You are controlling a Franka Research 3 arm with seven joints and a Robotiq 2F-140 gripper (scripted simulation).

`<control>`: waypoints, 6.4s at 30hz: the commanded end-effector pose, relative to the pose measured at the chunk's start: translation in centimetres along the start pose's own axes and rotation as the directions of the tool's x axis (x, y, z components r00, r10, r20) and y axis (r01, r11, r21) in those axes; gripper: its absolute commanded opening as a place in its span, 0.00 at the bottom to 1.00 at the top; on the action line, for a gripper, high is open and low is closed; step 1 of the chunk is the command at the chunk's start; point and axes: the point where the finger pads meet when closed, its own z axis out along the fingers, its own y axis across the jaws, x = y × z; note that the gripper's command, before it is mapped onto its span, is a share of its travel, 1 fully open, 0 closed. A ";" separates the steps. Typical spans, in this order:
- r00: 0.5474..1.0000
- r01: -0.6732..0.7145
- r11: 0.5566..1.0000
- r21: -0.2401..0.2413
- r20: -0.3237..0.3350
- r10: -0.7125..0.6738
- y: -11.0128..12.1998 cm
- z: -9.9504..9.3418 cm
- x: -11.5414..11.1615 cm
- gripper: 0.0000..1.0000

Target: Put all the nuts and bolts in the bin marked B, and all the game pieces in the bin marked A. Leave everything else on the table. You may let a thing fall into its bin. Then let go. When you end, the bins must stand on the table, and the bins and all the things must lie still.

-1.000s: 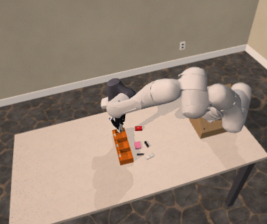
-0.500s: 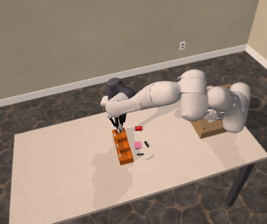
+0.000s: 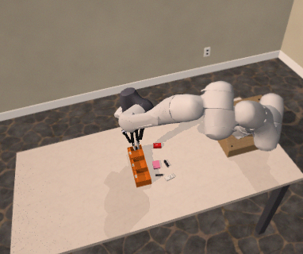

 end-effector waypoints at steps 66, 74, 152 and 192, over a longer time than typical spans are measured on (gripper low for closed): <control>0.994 -0.108 0.994 -0.007 0.010 0.108 -0.2 5.2 0.0 0.07; 0.994 -0.108 0.994 -0.007 0.010 0.108 -0.1 5.2 0.0 0.19; 0.994 -0.108 0.994 -0.007 0.010 0.108 -0.2 0.1 0.0 0.19; 0.994 -0.108 0.994 -0.007 0.010 0.108 -0.2 0.1 0.0 0.19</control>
